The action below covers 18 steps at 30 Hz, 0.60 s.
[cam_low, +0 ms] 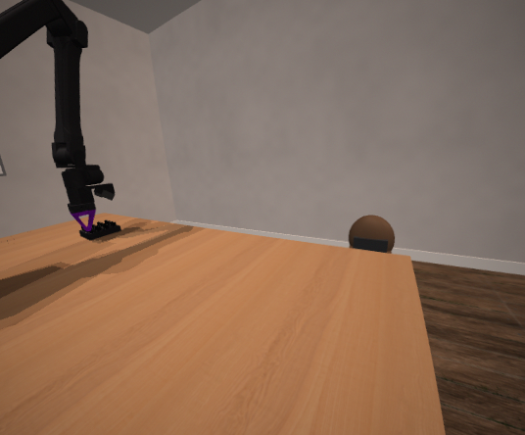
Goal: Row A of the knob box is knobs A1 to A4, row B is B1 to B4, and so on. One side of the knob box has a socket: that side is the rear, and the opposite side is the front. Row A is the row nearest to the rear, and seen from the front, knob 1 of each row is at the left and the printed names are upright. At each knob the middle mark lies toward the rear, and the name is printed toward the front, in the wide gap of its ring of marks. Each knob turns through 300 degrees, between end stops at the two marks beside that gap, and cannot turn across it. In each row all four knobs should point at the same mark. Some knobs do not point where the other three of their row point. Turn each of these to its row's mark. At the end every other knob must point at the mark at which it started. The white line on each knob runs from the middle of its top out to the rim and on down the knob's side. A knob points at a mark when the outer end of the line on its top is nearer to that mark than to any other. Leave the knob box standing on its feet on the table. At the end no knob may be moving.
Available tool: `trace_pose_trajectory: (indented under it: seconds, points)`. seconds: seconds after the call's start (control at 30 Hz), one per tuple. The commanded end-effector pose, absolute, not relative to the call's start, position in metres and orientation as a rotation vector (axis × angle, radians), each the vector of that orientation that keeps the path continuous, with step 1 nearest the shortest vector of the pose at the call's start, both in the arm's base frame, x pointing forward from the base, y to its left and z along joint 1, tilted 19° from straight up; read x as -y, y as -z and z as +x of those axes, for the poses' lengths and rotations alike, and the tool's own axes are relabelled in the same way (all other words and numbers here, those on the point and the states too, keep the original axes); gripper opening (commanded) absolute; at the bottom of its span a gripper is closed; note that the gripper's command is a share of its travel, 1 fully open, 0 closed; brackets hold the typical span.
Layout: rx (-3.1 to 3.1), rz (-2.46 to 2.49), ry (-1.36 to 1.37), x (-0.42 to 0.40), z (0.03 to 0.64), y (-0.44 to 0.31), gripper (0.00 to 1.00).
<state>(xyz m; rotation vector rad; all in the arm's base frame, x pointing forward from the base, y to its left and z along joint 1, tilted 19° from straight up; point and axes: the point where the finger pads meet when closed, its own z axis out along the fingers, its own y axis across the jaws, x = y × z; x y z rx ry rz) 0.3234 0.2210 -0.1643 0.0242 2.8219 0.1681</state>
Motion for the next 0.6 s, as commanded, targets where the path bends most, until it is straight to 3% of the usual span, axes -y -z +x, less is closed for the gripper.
trace_pose_trajectory:
  seconds: [0.0, 0.57]
  points:
    - [-2.825, 0.135, -0.174, -0.2161, 0.3236, 0.1688, 0.08]
    - [-2.791, 0.573, -0.233, -0.2146, 0.3223, 0.1694, 0.08]
